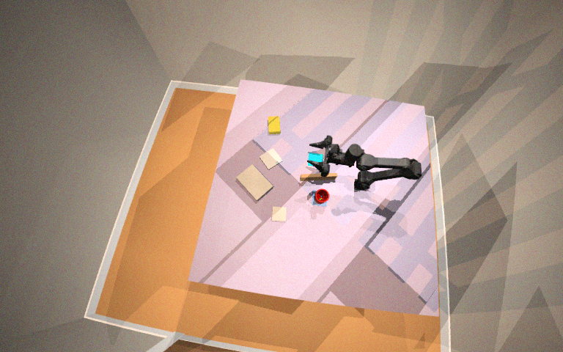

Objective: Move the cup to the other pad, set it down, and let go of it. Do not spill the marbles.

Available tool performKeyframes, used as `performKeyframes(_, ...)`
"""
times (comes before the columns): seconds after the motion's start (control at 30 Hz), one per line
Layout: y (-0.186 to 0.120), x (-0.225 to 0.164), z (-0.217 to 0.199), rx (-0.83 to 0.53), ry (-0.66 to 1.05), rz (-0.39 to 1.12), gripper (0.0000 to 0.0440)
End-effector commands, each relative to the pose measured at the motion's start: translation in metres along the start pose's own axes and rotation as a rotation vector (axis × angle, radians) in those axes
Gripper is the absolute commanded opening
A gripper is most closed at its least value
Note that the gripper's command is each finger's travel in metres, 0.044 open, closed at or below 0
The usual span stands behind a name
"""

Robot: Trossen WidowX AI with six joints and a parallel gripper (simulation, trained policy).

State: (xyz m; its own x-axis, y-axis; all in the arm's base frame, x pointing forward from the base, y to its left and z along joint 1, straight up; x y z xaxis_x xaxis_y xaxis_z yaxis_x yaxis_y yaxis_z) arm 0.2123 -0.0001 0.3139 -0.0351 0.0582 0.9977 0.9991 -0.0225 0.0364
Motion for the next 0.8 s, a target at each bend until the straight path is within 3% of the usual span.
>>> performKeyframes(0.0,0.0,0.001,0.001,0.005,0.0,0.001,0.0374)
performKeyframes(0.4,-0.002,0.007,0.008,0.058,0.033,0.075,0.0068)
performKeyframes(0.53,-0.002,0.011,0.011,0.079,0.063,0.114,0.0059)
performKeyframes(0.77,-0.001,0.019,0.018,0.118,0.131,0.188,0.0098)
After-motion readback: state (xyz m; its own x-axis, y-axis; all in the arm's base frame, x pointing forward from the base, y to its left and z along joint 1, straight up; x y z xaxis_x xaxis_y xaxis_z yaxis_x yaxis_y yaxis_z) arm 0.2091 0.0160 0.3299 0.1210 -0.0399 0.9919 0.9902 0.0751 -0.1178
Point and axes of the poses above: the point midway between the two fingers, 35 mm back from their tips, its own y axis out along the fingers, its own z axis across the jaws, x = y × z, the point moved 10 cm from there along -y, back along the fingers, and after that the axes turned 5 degrees about -y, right-handed, at the moved point
